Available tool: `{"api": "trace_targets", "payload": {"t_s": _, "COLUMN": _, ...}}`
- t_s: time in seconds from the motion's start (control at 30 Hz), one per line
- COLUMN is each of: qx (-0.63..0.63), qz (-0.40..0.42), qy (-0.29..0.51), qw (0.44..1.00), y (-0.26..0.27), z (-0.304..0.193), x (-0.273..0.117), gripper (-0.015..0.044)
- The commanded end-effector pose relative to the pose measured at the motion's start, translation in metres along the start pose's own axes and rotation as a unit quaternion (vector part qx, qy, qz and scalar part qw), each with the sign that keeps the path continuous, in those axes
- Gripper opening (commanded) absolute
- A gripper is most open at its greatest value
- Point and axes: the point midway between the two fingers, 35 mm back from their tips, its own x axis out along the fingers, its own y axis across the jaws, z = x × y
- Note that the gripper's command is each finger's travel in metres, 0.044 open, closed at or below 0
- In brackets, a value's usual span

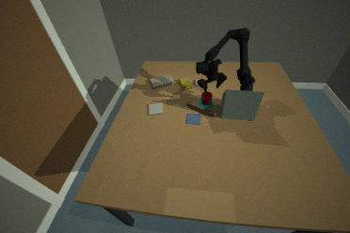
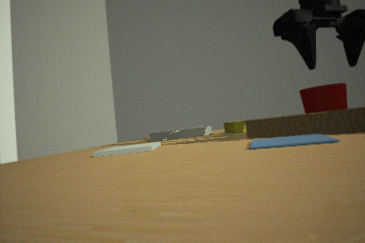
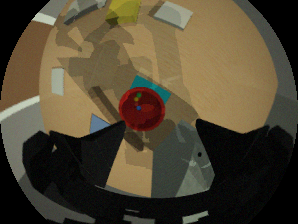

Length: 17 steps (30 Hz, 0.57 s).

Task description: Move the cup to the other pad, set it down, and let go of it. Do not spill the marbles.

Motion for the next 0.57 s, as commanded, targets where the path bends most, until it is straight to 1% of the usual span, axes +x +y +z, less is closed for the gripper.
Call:
{"api": "trace_targets", "payload": {"t_s": 0.0, "qx": 0.005, "qz": 0.004, "qy": 0.003, "qw": 1.000, "y": 0.002, "z": 0.001, "x": -0.015, "gripper": 0.0440}}
{"api": "trace_targets", "payload": {"t_s": 0.3, "qx": 0.006, "qz": 0.003, "qy": 0.003, "qw": 1.000, "y": 0.001, "z": 0.000, "x": -0.047, "gripper": 0.0440}}
{"api": "trace_targets", "payload": {"t_s": 0.53, "qx": 0.003, "qz": 0.004, "qy": 0.000, "qw": 1.000, "y": 0.002, "z": 0.000, "x": -0.043, "gripper": 0.0440}}
